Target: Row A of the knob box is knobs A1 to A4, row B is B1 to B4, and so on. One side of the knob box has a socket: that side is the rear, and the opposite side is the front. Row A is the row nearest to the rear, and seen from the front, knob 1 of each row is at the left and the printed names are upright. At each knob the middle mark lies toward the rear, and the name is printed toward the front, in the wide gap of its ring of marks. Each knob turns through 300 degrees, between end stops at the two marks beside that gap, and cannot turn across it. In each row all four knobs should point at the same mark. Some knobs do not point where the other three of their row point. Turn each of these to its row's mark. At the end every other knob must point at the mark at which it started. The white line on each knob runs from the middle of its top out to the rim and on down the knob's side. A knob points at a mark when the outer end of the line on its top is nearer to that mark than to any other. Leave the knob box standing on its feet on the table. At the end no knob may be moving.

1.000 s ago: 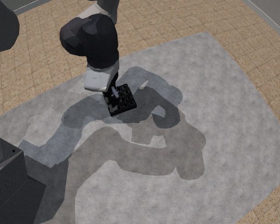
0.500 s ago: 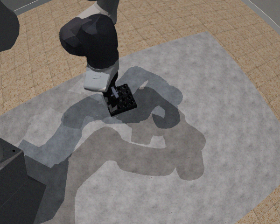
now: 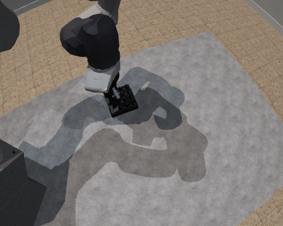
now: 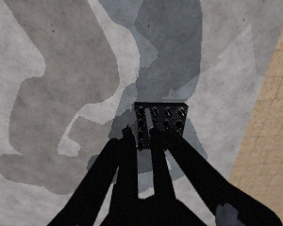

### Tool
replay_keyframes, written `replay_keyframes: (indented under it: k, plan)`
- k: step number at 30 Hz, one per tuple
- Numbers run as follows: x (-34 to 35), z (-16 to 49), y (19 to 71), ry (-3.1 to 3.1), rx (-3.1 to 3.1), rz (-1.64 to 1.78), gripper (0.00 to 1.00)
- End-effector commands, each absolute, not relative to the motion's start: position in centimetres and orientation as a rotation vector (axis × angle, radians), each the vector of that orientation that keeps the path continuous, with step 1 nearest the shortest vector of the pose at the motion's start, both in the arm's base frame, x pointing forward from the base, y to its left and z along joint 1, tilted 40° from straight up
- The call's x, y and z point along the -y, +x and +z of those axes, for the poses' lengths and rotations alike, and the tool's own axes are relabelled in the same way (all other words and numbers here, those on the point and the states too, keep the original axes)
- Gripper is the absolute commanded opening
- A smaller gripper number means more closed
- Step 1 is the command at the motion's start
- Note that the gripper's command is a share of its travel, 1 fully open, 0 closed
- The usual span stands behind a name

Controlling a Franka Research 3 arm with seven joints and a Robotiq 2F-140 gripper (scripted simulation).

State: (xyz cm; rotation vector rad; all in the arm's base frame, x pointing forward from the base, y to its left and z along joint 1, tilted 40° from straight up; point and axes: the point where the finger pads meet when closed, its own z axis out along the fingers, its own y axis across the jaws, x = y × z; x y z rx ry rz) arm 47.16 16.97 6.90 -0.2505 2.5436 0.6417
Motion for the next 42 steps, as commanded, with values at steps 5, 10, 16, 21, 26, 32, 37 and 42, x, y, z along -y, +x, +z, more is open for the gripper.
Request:
replay_keyframes:
  k: [5,10,16,21,26,32,37,42]
  plan:
    - [-16.94,6.84,47.10,-0.251,-2.544,0.640,0.12]
    - [-16.94,6.84,47.10,-0.251,-2.544,0.640,0.12]
    - [-16.94,6.84,47.10,-0.251,-2.544,0.640,0.12]
    - [-16.95,6.84,47.10,-0.251,-2.544,0.640,0.12]
    - [-17.00,6.74,47.16,-0.251,-2.544,0.640,0.12]
    - [-17.12,6.56,47.26,-0.251,-2.544,0.640,0.12]
    - [-17.33,6.24,47.44,-0.251,-2.544,0.640,0.12]
    - [-17.51,5.94,47.60,-0.251,-2.544,0.640,0.12]
